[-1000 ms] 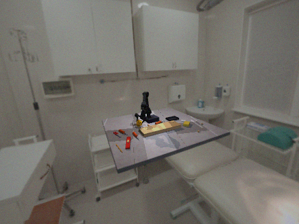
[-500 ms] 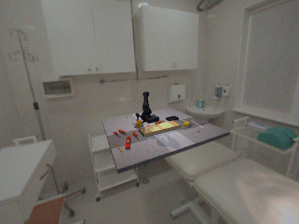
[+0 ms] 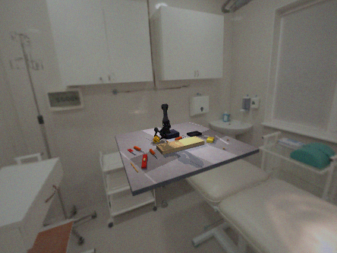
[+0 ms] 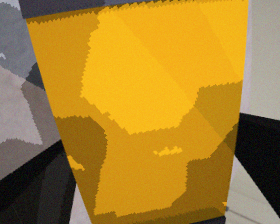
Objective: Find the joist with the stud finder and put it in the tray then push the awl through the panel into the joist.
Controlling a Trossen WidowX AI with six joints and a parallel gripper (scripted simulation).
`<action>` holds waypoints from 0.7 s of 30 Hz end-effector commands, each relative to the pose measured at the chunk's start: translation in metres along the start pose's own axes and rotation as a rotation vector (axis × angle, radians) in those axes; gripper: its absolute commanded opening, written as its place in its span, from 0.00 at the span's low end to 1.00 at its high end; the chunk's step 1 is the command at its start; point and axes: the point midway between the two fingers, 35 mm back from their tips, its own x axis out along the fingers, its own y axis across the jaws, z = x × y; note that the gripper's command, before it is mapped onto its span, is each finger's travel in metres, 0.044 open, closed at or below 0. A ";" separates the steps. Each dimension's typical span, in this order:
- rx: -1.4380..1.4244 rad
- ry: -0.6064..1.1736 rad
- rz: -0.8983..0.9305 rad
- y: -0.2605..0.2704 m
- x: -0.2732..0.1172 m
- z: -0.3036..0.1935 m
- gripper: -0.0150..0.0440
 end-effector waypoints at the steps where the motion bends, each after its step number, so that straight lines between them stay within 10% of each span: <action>1: 0.005 -0.003 -0.051 0.001 0.000 -0.001 0.25; 21: 0.012 -0.016 -0.133 0.013 0.009 0.002 0.25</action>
